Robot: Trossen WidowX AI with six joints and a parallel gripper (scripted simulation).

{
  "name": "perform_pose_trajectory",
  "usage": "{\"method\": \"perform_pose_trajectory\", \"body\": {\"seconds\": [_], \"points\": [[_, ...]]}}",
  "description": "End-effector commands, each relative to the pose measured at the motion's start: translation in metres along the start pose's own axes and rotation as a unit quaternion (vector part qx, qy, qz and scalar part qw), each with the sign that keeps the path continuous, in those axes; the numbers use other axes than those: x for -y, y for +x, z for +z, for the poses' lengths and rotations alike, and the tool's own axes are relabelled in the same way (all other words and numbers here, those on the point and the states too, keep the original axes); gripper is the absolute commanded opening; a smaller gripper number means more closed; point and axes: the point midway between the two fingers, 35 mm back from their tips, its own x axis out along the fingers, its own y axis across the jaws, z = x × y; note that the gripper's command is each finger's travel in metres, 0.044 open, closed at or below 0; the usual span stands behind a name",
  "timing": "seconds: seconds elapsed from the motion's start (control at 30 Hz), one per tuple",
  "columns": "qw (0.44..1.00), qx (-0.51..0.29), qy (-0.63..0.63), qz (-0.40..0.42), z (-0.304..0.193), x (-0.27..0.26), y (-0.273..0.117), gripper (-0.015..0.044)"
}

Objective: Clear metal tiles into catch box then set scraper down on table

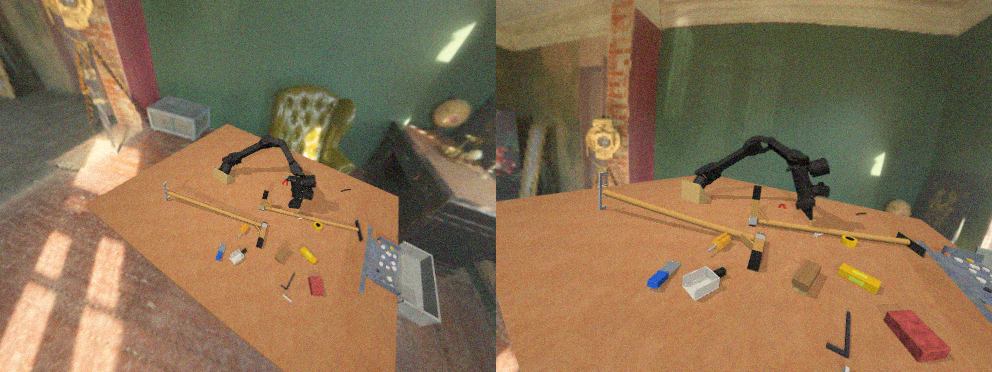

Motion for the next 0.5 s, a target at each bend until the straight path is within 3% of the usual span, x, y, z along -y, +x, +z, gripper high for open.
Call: {"method": "perform_pose_trajectory", "body": {"seconds": [0.0, 0.47], "points": [[1.000, 0.001, 0.002, -0.001, -0.004, -0.002, 0.006, 0.0000], [1.000, 0.002, 0.003, 0.000, -0.013, 0.000, 0.019, 0.0000]]}}
